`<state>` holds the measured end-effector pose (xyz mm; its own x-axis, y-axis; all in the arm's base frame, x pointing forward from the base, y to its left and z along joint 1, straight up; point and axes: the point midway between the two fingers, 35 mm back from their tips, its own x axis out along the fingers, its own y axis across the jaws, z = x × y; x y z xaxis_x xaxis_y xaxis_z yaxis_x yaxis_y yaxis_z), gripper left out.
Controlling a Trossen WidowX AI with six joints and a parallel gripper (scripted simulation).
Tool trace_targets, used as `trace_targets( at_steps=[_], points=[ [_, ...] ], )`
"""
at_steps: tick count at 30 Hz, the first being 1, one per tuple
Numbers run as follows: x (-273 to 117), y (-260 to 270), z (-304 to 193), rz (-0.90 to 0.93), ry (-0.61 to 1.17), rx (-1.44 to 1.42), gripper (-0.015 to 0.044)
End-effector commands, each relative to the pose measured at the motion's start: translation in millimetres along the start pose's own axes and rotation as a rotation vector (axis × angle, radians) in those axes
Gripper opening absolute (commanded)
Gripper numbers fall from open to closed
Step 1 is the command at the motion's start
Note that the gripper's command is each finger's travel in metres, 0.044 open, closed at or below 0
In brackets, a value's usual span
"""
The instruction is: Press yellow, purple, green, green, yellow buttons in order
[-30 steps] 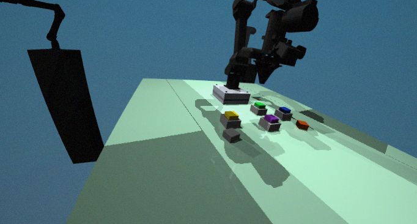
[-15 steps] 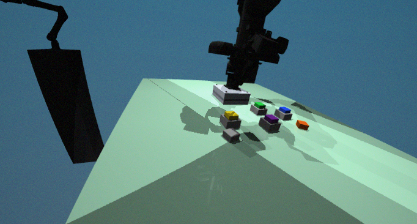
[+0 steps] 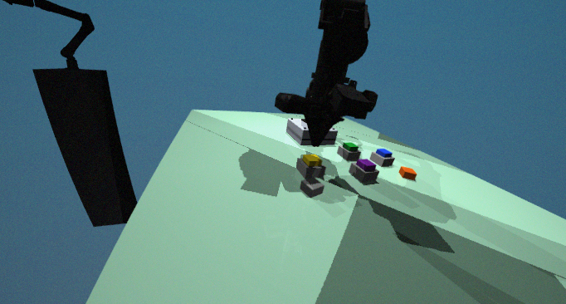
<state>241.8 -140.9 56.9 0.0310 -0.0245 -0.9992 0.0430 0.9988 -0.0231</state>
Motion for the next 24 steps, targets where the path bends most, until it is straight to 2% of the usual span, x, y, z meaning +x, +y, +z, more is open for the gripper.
trace_targets(
  at_steps=[1,24],
  points=[
    [9,2,-2,0.009,0.006,-0.006,0.0020],
    [36,2,-2,0.009,0.006,-0.006,0.0020]
  ],
)
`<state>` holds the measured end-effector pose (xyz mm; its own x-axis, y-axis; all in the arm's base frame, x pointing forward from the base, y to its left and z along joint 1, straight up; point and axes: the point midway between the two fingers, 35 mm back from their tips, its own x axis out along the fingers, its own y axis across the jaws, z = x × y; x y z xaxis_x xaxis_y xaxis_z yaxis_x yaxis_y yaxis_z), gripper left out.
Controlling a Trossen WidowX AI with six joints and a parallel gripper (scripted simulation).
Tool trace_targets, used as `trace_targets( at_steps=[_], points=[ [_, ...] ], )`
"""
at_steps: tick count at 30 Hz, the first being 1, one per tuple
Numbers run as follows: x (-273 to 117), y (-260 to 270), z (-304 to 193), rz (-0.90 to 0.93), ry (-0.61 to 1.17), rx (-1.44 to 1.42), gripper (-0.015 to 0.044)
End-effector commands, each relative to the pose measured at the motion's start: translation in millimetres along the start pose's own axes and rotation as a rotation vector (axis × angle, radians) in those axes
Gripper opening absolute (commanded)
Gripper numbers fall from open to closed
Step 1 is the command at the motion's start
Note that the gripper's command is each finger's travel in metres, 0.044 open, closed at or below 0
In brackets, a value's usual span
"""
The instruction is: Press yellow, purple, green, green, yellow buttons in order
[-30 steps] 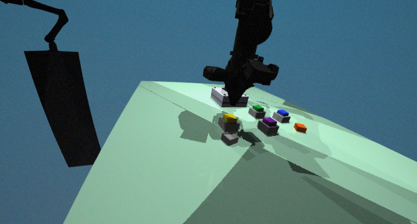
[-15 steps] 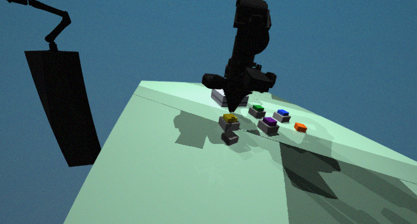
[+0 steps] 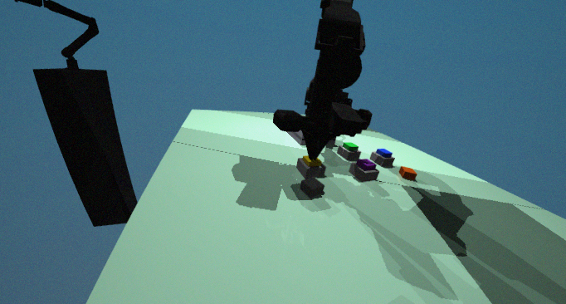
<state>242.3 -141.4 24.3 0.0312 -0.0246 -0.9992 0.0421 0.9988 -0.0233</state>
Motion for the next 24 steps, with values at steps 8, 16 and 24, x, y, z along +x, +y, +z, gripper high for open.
trace_targets(
  at_steps=[8,16,24],
  points=[
    [4,2,-2,0.010,0.007,-0.005,0.0020],
    [4,2,-2,0.010,0.007,-0.005,0.0020],
    [-26,1,-1,0.009,0.006,-0.004,0.0020]
  ],
)
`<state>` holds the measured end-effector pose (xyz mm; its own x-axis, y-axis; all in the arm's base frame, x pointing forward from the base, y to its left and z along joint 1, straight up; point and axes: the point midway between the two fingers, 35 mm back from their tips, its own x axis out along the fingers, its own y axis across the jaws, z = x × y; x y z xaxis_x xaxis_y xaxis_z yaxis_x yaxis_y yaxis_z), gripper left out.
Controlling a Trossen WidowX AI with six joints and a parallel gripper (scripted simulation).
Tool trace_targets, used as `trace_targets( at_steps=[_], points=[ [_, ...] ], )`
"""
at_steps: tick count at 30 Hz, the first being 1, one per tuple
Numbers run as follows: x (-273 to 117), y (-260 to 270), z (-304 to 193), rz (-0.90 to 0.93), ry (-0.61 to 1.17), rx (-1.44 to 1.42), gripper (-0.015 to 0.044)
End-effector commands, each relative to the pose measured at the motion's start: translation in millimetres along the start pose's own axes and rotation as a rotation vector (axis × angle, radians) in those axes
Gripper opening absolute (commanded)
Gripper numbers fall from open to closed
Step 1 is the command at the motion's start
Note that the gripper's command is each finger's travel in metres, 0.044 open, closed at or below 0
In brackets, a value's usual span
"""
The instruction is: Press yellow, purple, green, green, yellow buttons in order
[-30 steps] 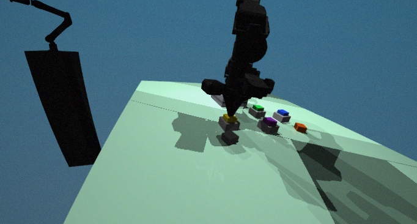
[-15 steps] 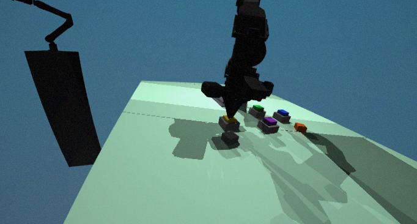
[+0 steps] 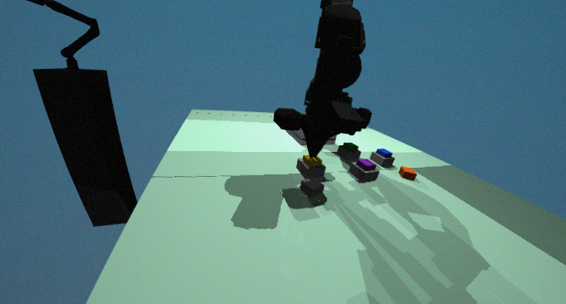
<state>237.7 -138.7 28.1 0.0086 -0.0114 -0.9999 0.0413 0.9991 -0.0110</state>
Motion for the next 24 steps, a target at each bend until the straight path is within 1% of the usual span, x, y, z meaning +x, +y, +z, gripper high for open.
trace_targets(
  at_steps=[1,5,7,10,15,19,20,24],
  points=[
    [-25,-1,2,-0.003,-0.017,-0.004,0.0020],
    [-25,-1,2,-0.003,-0.017,-0.004,0.0020],
    [-27,5,6,-0.006,-0.016,0.002,0.0072],
    [-33,34,21,-0.017,-0.014,0.026,0.0151],
    [-46,97,44,-0.012,-0.021,0.028,0.0283],
    [-57,154,52,-0.001,-0.025,0.020,0.0387],
    [-60,169,52,0.002,-0.025,0.018,0.0400],
    [-71,228,45,0.013,-0.025,0.010,0.0400]
  ],
)
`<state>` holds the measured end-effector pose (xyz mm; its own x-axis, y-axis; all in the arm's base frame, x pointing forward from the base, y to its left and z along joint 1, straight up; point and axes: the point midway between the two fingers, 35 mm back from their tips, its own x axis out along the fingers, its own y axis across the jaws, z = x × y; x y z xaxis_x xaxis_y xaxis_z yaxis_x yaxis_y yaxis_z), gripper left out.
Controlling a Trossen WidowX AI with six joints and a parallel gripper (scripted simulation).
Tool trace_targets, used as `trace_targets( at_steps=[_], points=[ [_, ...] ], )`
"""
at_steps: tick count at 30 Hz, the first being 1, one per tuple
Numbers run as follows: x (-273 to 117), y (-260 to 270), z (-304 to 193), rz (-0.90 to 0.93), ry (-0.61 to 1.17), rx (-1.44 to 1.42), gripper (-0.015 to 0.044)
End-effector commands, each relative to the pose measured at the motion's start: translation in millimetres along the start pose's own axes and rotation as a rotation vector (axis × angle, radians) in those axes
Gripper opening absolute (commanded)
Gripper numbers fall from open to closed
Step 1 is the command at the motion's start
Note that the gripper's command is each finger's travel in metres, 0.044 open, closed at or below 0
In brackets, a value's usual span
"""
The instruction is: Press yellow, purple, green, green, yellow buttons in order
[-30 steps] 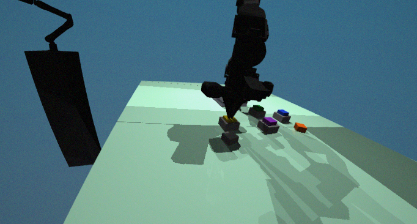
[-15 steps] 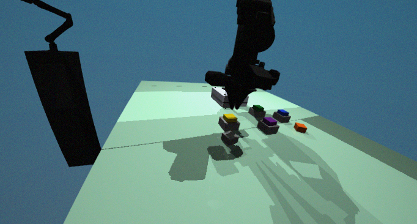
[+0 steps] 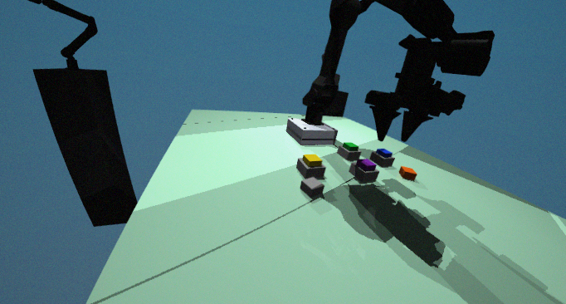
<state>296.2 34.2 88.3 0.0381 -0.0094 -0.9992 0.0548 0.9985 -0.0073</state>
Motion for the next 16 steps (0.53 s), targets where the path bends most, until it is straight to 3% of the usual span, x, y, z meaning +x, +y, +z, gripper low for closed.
trace_targets(
  at_steps=[1,8,16],
  points=[
    [-12,68,-11,0.013,0.005,-0.005,0.0400],
    [-31,152,-52,0.028,0.013,-0.017,0.0400],
    [-32,155,-55,0.029,0.013,-0.017,0.0400]
  ],
)
